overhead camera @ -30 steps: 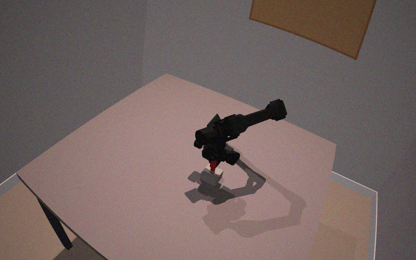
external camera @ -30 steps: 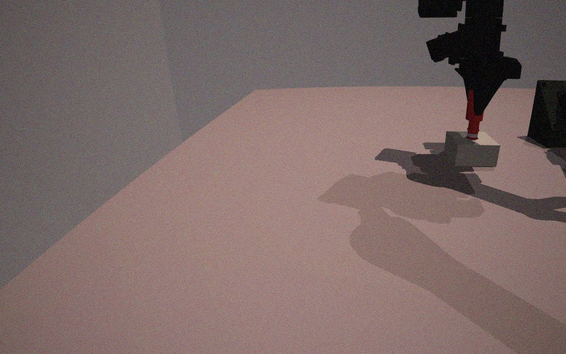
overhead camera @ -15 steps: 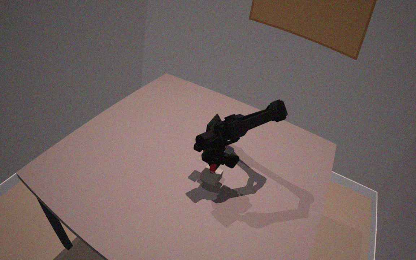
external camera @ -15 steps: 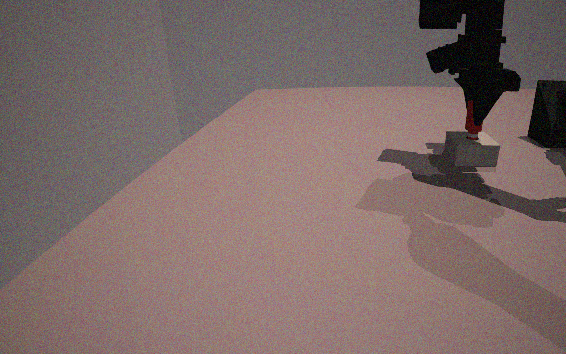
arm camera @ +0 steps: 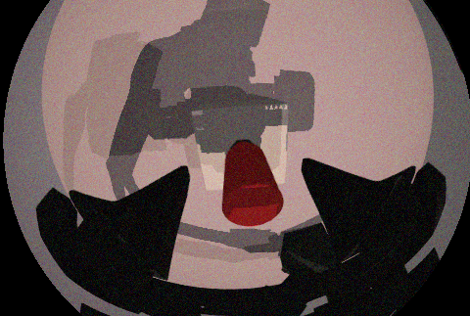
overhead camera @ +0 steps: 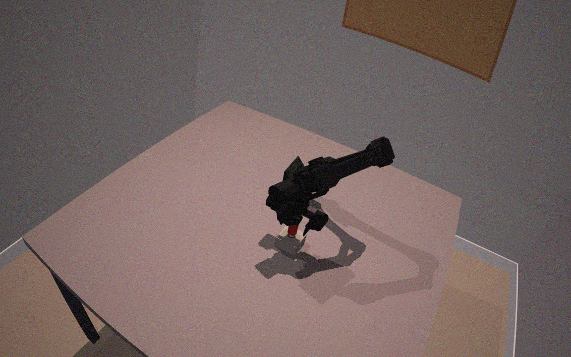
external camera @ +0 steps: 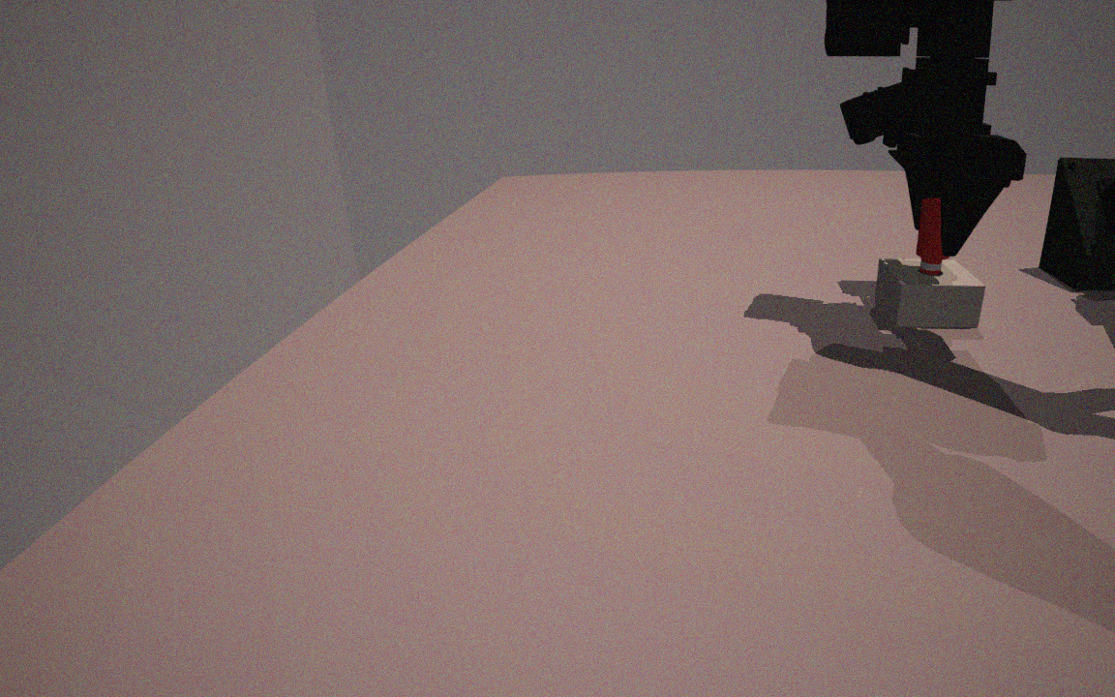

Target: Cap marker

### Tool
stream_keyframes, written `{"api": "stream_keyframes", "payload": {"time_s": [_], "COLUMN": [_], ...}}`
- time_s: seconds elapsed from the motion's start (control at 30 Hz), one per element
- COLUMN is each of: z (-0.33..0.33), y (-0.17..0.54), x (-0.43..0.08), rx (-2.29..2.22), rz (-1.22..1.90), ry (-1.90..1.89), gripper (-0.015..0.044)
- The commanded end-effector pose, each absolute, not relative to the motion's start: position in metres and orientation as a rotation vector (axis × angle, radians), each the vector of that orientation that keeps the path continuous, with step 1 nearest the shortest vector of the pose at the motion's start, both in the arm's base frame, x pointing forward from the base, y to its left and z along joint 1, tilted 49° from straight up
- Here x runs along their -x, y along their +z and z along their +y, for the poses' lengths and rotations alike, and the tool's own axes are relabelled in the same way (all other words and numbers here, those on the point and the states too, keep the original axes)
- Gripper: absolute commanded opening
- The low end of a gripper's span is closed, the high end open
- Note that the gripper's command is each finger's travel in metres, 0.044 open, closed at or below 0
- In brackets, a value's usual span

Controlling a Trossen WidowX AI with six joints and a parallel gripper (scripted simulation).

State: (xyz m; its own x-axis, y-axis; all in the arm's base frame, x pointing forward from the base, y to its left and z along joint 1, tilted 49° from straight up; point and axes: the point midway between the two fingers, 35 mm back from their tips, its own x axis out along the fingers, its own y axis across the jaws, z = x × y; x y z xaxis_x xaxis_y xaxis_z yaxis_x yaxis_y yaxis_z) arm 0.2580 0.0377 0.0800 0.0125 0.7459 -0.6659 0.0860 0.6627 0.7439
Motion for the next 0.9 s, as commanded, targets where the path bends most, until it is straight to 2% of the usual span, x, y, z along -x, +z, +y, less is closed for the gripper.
{"api": "stream_keyframes", "payload": {"time_s": [0.0, 0.17, 0.3, 0.87], "z": [0.036, -0.012, -0.019, -0.012], "y": [0.081, 0.122, 0.129, 0.124], "x": [-0.258, -0.258, -0.257, -0.256], "rx": [-0.726, -0.725, -0.726, -0.704], "rz": [1.492, 1.494, 1.494, 1.477], "ry": [0.592, 0.588, 0.59, 0.612], "gripper": [0.044, 0.044, 0.044, 0.0]}}
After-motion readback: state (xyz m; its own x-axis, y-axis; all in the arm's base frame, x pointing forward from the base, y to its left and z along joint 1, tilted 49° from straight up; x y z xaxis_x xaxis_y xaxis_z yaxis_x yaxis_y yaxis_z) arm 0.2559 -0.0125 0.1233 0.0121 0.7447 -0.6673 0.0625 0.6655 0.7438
